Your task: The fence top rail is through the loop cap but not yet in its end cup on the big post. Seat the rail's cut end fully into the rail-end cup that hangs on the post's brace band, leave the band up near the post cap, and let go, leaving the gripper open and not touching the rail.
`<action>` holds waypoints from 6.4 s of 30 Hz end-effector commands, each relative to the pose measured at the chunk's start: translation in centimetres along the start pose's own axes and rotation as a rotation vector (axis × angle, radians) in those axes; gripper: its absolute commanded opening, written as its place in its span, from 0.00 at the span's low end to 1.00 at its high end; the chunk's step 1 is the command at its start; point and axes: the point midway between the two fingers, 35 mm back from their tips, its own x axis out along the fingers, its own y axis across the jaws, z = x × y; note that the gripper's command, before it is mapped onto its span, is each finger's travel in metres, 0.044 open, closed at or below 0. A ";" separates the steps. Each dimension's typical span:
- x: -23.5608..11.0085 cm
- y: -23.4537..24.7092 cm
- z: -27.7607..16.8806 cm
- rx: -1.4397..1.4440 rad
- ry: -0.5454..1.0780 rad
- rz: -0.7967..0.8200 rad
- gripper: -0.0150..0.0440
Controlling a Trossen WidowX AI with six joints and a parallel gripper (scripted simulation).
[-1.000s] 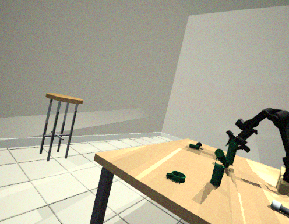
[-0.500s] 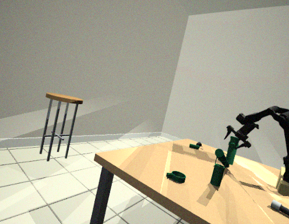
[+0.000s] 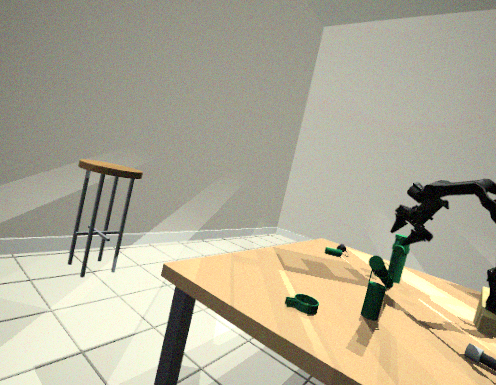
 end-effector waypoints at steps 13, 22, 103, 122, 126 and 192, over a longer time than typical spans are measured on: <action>-4.3 4.0 5.1 0.651 -0.019 0.017 1.00; -1.2 5.0 5.1 1.141 0.141 0.047 1.00; 14.9 11.8 0.6 2.244 0.571 -0.274 1.00; 15.3 11.9 0.5 2.244 0.572 -0.274 0.53; 15.3 11.9 0.5 2.244 0.572 -0.274 0.49; 7.1 7.1 2.2 2.151 0.418 -0.619 0.25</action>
